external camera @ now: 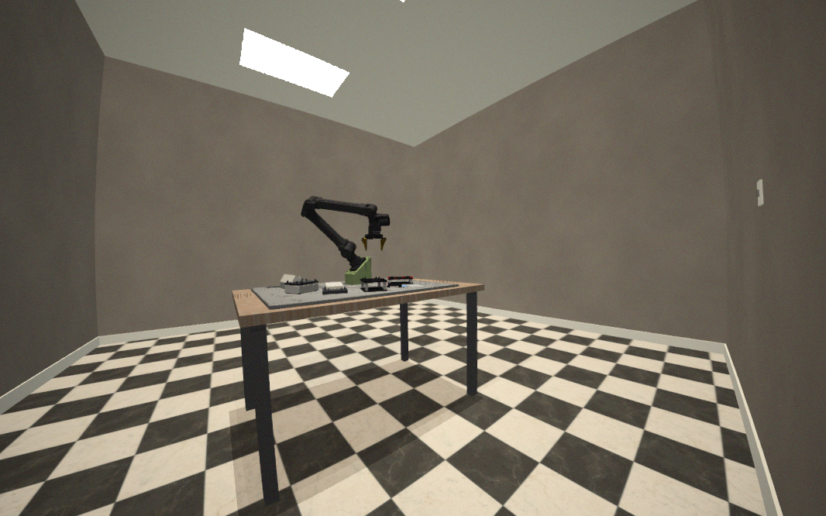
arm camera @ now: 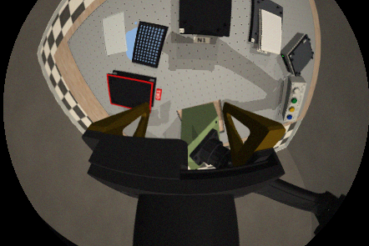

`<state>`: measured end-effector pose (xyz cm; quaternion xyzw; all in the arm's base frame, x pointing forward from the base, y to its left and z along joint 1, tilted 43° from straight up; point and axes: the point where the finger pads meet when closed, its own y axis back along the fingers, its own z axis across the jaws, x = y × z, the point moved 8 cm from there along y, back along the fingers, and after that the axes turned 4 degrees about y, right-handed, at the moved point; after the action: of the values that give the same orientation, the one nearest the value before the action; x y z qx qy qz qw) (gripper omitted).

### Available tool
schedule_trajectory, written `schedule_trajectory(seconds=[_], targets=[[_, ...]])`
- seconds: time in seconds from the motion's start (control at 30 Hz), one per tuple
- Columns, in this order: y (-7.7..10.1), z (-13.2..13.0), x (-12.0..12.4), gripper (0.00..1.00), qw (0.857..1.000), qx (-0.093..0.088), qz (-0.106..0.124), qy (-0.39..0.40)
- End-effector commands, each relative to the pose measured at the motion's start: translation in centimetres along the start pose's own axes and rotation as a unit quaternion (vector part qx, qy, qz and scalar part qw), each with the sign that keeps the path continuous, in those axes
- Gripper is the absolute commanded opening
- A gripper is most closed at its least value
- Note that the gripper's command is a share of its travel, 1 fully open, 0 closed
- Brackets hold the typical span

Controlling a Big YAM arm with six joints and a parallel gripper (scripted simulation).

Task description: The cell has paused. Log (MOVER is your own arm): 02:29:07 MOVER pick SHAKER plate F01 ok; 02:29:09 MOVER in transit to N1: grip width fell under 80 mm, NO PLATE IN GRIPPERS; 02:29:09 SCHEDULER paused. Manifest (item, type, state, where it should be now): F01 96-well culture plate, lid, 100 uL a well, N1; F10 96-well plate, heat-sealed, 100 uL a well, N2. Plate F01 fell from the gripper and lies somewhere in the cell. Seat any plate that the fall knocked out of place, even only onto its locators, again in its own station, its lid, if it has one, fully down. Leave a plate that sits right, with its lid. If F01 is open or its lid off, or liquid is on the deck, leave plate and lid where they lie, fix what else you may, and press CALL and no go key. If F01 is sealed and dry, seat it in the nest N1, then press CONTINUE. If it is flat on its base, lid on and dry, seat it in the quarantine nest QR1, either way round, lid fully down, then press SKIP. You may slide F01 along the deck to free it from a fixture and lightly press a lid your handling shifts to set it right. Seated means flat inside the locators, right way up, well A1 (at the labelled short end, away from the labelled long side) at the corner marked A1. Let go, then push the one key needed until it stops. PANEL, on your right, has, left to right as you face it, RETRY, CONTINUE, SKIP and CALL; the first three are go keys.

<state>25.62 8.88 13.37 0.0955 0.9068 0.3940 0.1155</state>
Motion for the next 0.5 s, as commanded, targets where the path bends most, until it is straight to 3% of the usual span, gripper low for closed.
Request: schedule_trajectory(seconds=[0.0, 0.13, 0.2, 0.43, 0.47], targets=[[1.9, -1.0, -2.4, 1.00, 1.000, -0.019, -0.013, 0.003], [1.9, -2.7, -3.7, 1.00, 1.000, -0.017, -0.014, 0.002], [0.7, -3.8, -2.9, 1.00, 1.000, -0.005, -0.004, 0.013], [1.8, -6.2, -4.8, 1.00, 1.000, -0.015, -0.015, 0.002], [0.7, -6.6, -4.0, 1.00, 1.000, -0.005, -0.006, 0.012]])
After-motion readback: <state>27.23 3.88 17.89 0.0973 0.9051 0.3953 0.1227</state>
